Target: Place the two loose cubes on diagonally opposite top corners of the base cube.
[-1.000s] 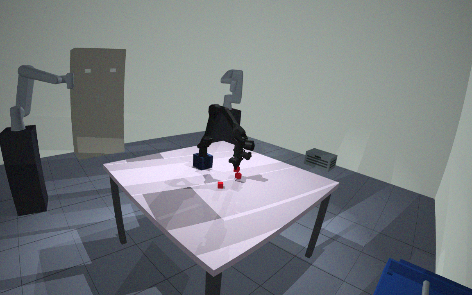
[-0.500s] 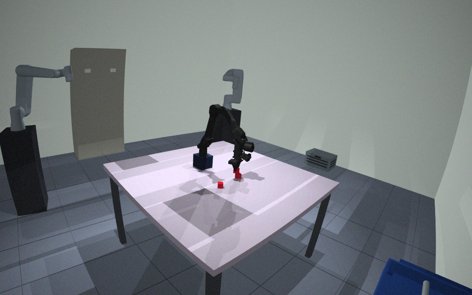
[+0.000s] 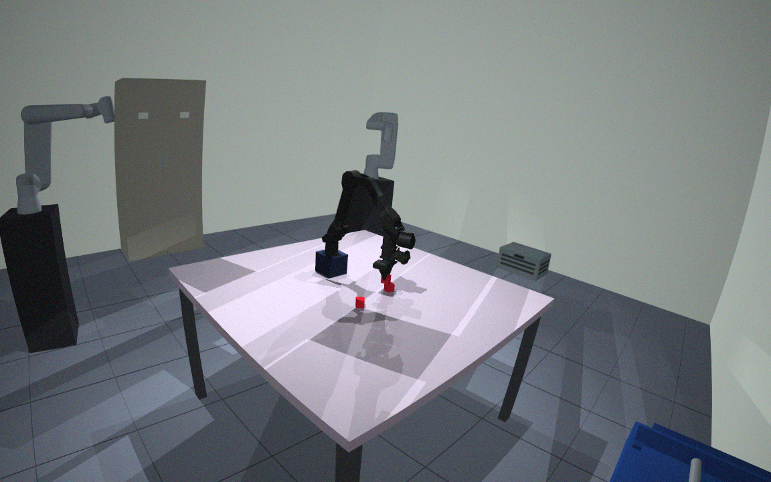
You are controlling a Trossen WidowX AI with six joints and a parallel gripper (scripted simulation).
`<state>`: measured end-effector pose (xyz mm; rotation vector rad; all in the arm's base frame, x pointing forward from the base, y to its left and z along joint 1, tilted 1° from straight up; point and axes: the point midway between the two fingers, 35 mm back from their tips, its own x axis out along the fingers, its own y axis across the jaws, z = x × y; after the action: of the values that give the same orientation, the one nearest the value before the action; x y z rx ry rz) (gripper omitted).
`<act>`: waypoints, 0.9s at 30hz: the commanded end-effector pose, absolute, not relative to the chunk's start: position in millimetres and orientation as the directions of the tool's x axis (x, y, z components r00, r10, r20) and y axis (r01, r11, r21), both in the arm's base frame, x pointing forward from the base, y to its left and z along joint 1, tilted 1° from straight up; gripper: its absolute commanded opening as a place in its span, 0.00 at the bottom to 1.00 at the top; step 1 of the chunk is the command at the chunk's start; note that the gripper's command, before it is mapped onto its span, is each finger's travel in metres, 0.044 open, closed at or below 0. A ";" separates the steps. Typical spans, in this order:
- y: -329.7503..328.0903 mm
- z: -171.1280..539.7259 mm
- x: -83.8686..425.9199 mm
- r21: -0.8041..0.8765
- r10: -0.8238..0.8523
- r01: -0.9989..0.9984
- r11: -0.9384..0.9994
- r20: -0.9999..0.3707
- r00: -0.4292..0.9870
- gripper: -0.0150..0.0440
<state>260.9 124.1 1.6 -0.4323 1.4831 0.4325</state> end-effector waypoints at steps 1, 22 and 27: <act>123.7 1.4 261.2 -0.015 0.009 -0.525 0.851 -0.999 0.044 0.60; 124.0 23.8 260.0 -0.012 0.012 -0.527 0.850 -0.999 0.042 0.60; 124.0 29.5 259.8 -0.012 0.012 -0.527 0.850 -0.999 0.042 0.60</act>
<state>257.5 122.7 22.4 -0.4348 1.4940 0.4321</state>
